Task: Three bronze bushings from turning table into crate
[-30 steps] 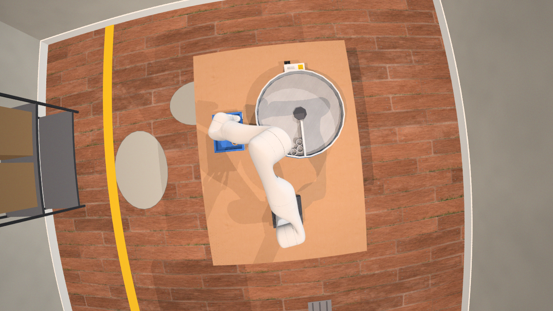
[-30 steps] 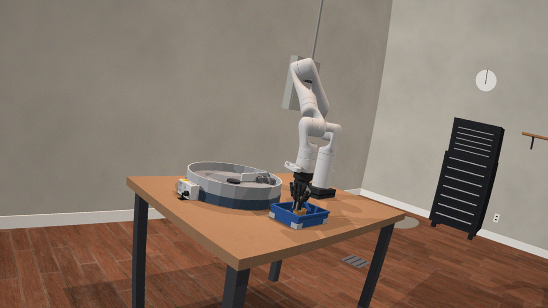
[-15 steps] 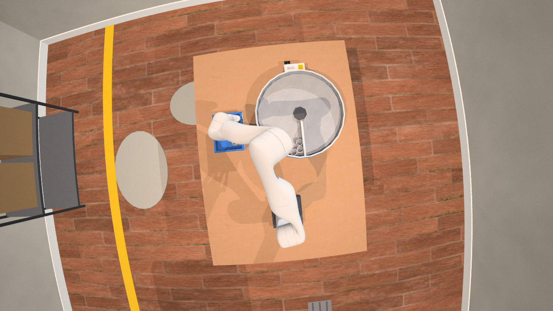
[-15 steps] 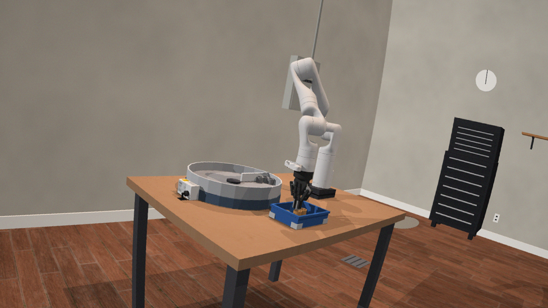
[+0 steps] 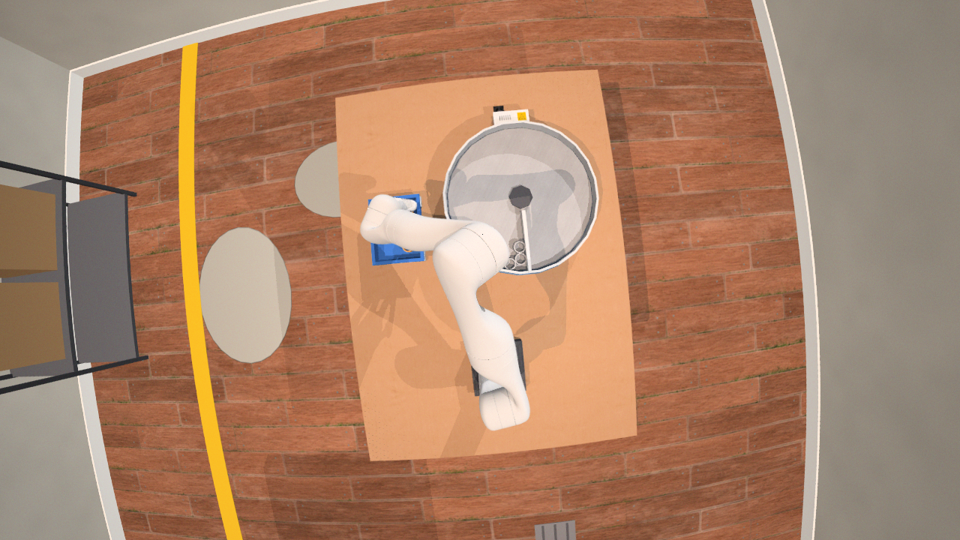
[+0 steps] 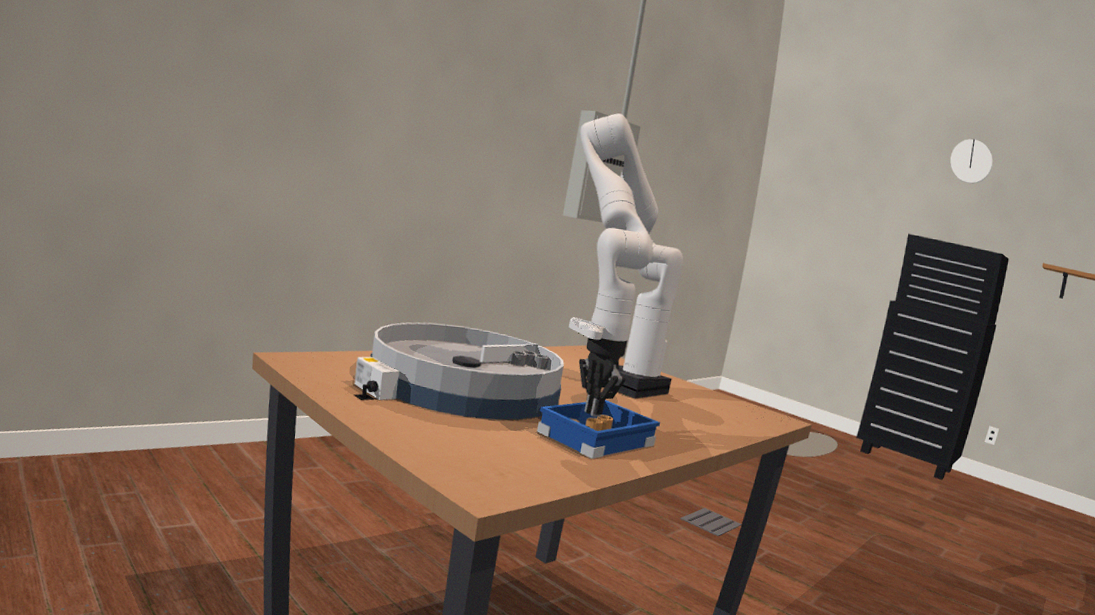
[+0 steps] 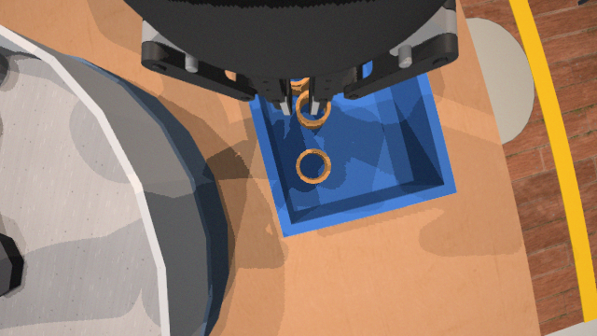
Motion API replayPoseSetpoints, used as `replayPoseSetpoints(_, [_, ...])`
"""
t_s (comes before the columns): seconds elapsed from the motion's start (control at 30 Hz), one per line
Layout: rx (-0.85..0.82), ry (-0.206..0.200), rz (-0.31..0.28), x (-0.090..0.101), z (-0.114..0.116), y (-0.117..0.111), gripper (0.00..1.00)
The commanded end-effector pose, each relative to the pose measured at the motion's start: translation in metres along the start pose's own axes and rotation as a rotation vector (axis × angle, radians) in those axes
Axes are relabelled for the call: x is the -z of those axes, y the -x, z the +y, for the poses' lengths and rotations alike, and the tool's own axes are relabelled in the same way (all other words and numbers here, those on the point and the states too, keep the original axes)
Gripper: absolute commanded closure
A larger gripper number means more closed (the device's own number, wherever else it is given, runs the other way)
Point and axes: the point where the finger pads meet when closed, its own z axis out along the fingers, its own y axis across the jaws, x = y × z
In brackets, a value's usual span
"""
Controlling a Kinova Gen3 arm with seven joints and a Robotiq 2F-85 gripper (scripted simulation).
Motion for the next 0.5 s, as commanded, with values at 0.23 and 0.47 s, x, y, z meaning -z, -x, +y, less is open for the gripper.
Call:
replayPoseSetpoints(0.23, [0.0, -0.001, 0.002, 0.056, 0.0, 0.0, 0.84])
replayPoseSetpoints(0.47, [0.0, -0.001, 0.002, 0.056, 0.0, 0.0, 0.84])
